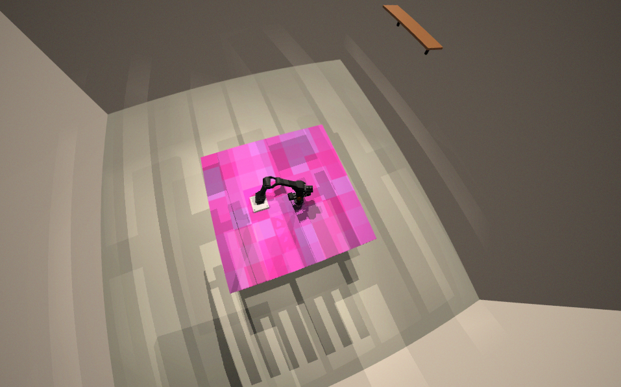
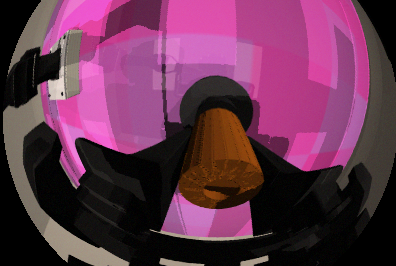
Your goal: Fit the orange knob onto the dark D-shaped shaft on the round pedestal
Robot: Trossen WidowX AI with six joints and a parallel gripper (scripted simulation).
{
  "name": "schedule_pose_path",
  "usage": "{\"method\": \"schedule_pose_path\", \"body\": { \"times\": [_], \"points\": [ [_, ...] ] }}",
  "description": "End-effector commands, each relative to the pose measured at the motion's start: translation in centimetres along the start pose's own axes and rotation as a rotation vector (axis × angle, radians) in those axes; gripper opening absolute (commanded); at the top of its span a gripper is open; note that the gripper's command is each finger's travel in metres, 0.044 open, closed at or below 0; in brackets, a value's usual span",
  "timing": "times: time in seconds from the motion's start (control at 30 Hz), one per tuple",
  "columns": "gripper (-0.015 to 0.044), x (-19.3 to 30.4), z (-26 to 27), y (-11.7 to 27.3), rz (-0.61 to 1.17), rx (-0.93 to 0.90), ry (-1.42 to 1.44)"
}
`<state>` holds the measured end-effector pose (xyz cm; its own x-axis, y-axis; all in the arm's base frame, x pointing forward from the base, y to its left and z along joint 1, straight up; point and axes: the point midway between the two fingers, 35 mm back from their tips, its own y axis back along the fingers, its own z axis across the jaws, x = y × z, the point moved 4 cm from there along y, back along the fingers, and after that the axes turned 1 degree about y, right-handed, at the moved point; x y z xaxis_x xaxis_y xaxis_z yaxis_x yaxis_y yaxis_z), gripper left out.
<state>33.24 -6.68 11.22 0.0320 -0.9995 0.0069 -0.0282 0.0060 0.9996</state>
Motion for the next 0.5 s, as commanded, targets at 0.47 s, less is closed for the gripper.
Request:
{"method": "schedule_pose_path", "body": {
  "times": [0.47],
  "points": [
    [0.0,0.04,-0.26,0.32,0.001,0.009,0.007]
  ]
}}
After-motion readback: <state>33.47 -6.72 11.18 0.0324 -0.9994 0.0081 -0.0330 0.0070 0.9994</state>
